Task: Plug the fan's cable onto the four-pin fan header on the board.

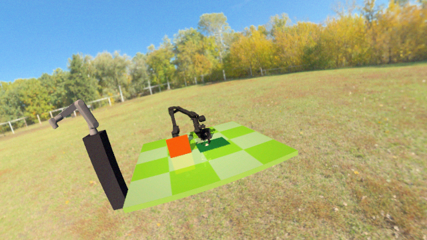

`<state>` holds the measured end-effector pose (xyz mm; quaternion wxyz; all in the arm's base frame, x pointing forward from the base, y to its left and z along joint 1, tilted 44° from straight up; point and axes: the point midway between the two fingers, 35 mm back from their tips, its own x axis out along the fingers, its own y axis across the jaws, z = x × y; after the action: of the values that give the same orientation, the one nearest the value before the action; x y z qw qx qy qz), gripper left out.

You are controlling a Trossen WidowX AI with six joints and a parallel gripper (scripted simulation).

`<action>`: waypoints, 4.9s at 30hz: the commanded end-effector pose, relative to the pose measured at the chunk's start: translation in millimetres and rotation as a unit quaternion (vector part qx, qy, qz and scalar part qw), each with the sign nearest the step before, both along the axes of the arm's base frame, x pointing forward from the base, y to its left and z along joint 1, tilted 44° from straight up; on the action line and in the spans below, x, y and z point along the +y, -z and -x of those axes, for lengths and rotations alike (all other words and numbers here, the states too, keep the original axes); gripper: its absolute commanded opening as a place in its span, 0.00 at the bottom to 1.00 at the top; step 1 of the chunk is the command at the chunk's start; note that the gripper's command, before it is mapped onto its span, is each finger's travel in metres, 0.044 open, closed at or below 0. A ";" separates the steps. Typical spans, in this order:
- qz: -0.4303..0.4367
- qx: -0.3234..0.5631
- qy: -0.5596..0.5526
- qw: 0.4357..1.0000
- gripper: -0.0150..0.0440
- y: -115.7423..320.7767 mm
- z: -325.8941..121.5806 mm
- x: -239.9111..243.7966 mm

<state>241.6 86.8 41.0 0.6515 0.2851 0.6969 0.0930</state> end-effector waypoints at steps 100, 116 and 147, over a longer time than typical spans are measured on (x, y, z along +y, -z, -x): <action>-0.080 0.446 0.564 0.690 1.00 54.3 -83.3 25.9; -0.080 0.442 0.564 0.693 0.64 52.8 -84.8 25.5; -0.087 0.395 0.498 0.767 0.25 25.8 -80.6 -16.8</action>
<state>325.6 74.6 18.7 0.2120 0.6719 0.6257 -0.3348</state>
